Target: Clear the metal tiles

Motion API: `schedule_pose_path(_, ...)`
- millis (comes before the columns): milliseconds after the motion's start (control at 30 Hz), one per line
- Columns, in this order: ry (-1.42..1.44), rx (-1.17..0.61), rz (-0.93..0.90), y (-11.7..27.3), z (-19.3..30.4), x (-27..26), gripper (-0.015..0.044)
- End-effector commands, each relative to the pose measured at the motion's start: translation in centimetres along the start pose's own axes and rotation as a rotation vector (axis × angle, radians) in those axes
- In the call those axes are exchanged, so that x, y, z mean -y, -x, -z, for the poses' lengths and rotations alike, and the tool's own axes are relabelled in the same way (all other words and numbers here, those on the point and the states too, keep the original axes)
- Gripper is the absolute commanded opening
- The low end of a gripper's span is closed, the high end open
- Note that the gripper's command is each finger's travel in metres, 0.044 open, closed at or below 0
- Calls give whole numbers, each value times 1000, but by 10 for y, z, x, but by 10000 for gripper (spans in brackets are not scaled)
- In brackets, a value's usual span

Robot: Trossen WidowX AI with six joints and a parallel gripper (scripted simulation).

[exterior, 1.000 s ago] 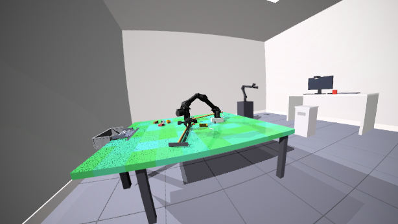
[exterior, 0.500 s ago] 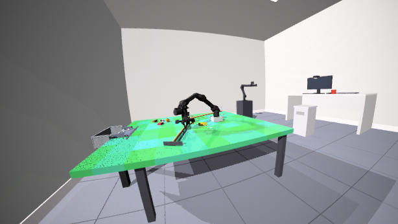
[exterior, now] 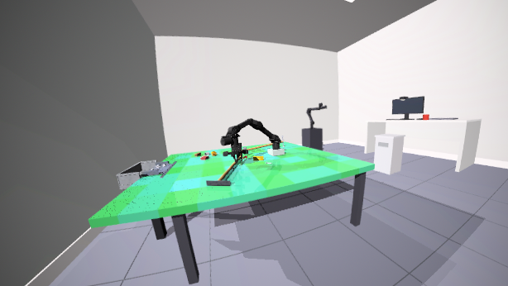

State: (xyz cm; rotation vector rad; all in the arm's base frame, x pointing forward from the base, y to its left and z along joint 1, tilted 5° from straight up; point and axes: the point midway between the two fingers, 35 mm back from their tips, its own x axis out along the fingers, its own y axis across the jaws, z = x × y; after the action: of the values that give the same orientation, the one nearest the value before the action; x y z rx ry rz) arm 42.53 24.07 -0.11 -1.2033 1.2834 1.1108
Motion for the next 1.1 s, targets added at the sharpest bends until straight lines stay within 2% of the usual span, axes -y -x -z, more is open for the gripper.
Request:
schedule_pose_path(0, -5, 13, 18, 21, -2, 3, 0)
schedule_pose_path(200, -6, 18, 24, 44, -1, 2, 0)
schedule_pose_path(367, -21, 20, 27, 48, -2, 1, 0)
schedule_pose_path(1067, -497, 102, 86, 98, -6, -17, 0)
